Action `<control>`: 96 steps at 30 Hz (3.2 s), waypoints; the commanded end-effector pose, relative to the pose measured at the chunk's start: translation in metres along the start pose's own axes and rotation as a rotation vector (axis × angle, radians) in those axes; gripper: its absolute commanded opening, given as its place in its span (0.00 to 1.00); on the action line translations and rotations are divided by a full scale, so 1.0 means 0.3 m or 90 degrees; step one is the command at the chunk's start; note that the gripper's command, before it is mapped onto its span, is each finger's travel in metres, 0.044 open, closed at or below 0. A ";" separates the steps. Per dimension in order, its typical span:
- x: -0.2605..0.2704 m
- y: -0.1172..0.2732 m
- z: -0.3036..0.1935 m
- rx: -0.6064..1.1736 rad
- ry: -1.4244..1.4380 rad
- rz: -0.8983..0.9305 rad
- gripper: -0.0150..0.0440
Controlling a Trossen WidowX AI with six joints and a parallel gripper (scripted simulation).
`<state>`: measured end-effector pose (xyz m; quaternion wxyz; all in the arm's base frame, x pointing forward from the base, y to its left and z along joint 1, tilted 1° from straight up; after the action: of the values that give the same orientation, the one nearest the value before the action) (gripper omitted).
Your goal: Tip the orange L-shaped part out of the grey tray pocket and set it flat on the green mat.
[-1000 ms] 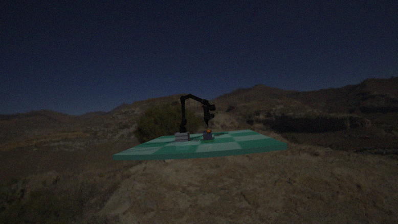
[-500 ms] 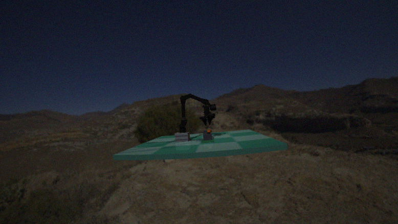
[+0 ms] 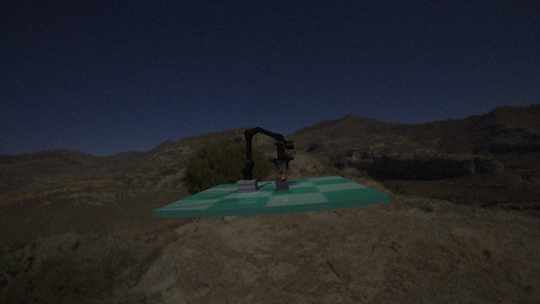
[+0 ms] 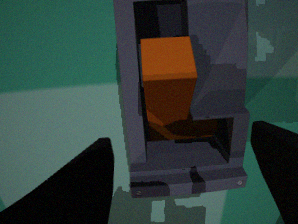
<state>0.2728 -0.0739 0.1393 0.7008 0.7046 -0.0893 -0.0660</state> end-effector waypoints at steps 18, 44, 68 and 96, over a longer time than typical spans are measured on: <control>0.007 -0.139 0.006 0.001 -0.025 0.001 0.73; 0.004 -0.261 0.005 0.001 -0.025 0.001 0.73; 0.007 -0.246 0.006 0.000 -0.022 0.005 0.25; 0.005 -0.108 0.005 0.001 -0.025 0.002 0.25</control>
<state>0.2743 -0.0763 0.0973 0.7004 0.7022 -0.0979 -0.0830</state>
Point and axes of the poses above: the point midway between the two fingers, 35 mm back from their tips, its own y axis back along the fingers, its own x axis across the jaws, z = x × y, the point moved 4 cm from there along y, back along the fingers, and after that the axes turned 5 degrees about -y, right-handed, at the moved point
